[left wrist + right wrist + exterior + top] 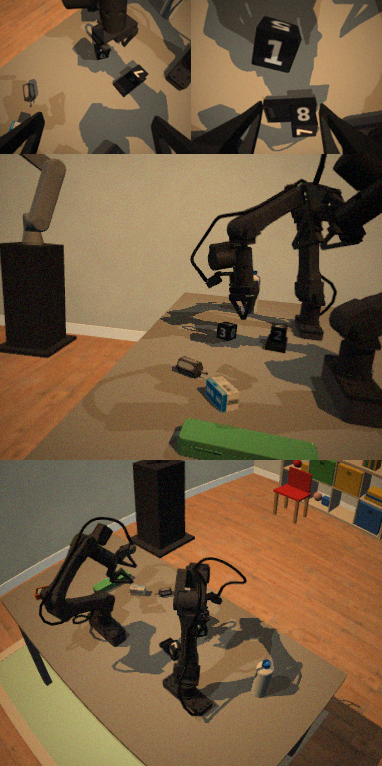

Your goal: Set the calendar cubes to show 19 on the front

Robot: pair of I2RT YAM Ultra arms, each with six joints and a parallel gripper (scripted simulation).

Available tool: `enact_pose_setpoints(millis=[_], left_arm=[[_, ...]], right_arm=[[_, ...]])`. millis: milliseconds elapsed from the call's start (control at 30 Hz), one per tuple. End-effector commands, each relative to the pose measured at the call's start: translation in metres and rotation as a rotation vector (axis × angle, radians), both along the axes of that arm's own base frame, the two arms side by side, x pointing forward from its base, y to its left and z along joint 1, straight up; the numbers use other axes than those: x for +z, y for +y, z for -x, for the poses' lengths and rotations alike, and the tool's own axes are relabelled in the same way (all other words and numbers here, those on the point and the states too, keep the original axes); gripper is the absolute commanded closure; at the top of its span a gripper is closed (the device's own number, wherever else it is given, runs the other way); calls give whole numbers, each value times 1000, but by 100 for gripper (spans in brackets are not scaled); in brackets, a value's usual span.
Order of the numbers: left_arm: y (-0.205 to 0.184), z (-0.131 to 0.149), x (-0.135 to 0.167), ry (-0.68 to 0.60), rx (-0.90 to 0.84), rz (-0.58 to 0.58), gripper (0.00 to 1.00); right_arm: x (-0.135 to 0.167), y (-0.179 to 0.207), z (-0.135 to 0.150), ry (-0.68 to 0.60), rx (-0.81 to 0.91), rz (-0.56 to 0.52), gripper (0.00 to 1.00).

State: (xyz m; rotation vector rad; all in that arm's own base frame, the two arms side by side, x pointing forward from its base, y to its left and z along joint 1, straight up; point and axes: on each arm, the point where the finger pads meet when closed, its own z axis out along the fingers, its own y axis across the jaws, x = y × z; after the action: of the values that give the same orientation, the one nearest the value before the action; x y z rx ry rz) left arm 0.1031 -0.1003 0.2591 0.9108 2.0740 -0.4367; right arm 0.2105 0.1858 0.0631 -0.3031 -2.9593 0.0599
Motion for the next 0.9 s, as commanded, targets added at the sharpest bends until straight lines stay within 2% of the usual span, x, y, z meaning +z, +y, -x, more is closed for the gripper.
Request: enact_pose_setpoints(millis=[0, 267, 333, 633, 833, 867], left_arm=[[-5, 6, 1, 0, -20, 20, 0], [-5, 6, 1, 0, -20, 20, 0], [-5, 6, 1, 0, -20, 20, 0], [-5, 6, 1, 0, -20, 20, 0], [-5, 6, 1, 0, -20, 20, 0], [-5, 6, 1, 0, -20, 20, 0]], right_arm=[[18, -2, 33, 62, 229, -59, 31], [20, -9, 66, 90, 594, -109, 31], [20, -9, 66, 90, 594, -109, 31], [14, -9, 77, 3, 1032, -158, 31], [10, -6, 80, -63, 1285, -171, 31], [10, -6, 80, -63, 1285, -171, 31]])
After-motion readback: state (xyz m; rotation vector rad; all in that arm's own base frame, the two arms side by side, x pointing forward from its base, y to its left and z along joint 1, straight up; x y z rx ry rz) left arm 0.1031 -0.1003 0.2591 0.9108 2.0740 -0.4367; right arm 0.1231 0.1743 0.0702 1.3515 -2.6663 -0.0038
